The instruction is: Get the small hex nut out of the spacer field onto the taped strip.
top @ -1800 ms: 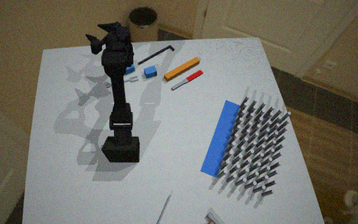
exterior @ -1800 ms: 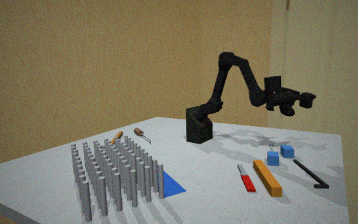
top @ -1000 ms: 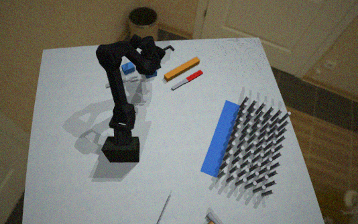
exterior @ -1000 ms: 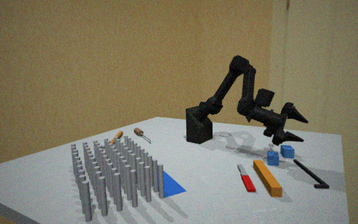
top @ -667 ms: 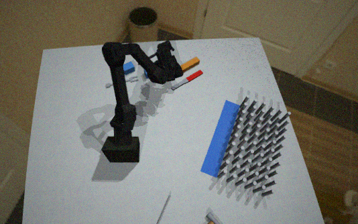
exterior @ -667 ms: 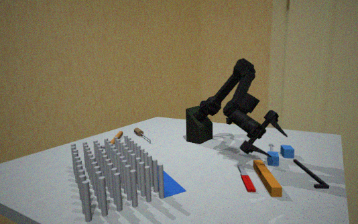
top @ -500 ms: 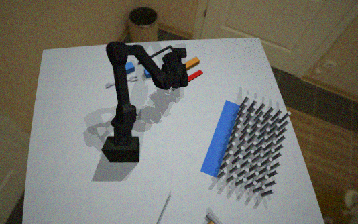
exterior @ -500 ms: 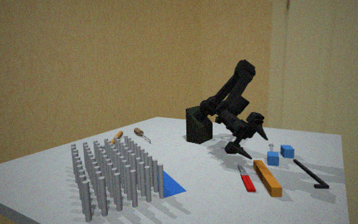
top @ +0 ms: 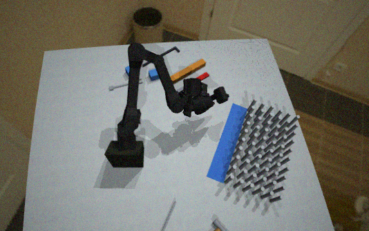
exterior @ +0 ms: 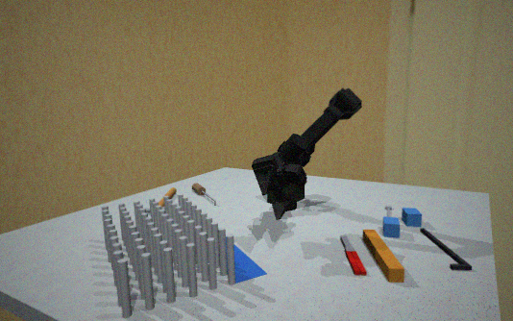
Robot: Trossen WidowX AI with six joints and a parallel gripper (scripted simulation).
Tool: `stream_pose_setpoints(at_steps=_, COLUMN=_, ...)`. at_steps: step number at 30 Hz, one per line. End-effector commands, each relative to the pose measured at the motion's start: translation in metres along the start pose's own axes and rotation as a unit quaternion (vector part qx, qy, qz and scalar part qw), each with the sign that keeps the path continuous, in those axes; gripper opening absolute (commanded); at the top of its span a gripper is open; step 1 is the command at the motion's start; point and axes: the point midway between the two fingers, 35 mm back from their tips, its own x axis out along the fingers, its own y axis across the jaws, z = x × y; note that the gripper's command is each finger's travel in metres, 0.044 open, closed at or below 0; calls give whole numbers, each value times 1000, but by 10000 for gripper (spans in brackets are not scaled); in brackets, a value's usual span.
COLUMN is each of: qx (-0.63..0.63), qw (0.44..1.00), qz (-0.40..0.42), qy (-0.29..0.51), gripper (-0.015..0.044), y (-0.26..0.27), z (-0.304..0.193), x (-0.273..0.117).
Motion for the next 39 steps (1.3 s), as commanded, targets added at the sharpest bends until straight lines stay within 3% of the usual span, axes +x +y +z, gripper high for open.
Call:
stream_pose_setpoints(at_steps=1, qx=169, qw=979, qz=-61, qy=92, gripper=440, y=-18, z=-70, x=-28)
stream_pose_setpoints(at_steps=9, qx=430, qw=858, qz=-210, qy=185, gripper=440, y=-38, z=-166, x=-97)
stream_pose_setpoints(at_steps=12, qx=472, qw=826, qz=-241, qy=194, gripper=440, y=-39, z=-181, x=-112)
stream_pose_setpoints(at_steps=39, qx=472, qw=825, qz=-241, qy=194, gripper=440, y=-39, z=-181, x=-112)
